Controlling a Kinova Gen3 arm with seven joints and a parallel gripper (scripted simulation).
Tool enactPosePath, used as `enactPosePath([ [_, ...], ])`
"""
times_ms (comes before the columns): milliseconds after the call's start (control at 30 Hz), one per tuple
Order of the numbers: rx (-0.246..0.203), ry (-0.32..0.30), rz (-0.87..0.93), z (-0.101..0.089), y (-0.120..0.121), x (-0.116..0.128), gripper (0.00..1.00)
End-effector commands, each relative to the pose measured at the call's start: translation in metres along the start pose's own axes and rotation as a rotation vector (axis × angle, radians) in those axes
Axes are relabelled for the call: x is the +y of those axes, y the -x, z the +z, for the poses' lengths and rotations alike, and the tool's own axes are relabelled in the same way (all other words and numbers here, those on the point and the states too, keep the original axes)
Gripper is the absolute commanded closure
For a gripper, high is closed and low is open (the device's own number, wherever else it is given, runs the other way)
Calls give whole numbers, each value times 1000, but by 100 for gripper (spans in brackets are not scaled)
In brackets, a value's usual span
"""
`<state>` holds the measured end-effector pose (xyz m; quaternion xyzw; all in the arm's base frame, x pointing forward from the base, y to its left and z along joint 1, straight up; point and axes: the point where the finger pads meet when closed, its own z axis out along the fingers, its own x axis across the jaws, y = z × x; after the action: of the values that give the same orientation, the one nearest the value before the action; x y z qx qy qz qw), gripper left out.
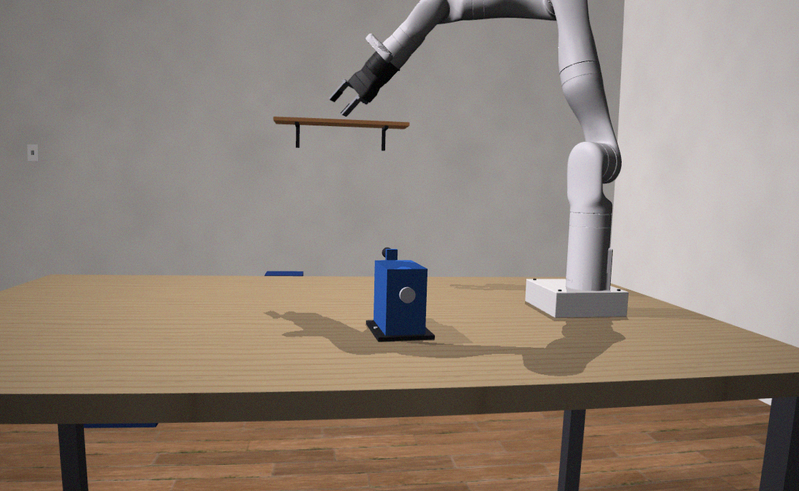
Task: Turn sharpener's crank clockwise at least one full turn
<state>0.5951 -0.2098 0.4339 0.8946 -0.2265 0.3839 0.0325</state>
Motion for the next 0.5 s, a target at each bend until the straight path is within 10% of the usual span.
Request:
enactPosePath([
  [0, -221, -43, -162, 29, 53, -33, 0],
  [133, -387, -89, -314, 35, 93, -73, 0],
  [200, -387, -89, -314, 35, 93, -73, 0],
  [467, -604, -134, -507, 43, 215, -120, 0],
])
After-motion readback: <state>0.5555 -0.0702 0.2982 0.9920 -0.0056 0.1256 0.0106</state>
